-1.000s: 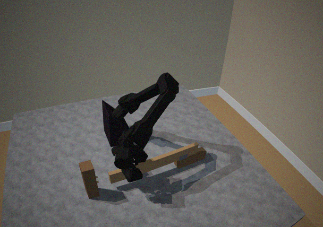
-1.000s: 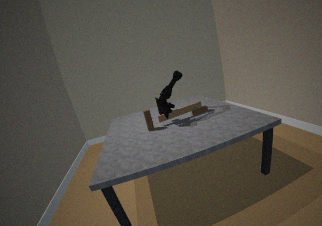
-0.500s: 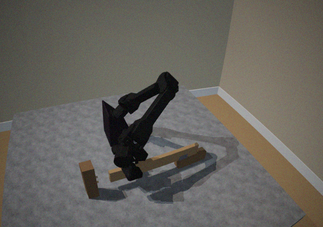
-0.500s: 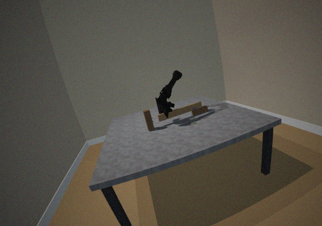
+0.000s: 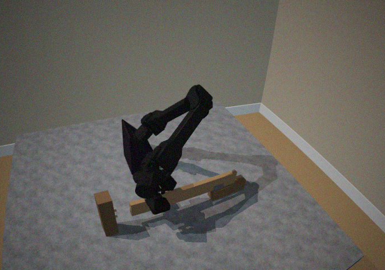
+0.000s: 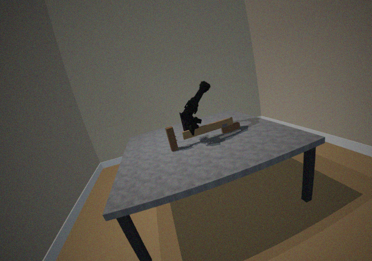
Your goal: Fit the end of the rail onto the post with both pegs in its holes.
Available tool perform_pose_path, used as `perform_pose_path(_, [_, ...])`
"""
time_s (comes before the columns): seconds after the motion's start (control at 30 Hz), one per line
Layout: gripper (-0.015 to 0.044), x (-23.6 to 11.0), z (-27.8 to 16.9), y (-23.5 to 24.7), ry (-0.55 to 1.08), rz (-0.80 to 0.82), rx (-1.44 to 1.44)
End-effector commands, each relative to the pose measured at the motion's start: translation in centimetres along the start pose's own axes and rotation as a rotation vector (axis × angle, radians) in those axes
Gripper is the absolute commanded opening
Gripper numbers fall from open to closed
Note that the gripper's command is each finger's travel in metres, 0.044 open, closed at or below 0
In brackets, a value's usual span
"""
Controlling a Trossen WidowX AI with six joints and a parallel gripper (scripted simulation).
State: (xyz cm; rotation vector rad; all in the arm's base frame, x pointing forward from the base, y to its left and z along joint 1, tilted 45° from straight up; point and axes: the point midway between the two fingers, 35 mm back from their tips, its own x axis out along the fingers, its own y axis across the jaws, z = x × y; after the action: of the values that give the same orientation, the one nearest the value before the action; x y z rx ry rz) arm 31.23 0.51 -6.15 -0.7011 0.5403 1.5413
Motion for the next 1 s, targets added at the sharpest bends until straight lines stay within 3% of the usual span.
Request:
perform_pose_path(0.0, [0.0,-0.24,-0.07,-0.17,0.001,-0.017,0.001])
perform_pose_path(0.97, [0.0,-0.3,-0.08,0.02,0.001,-0.016,0.001])
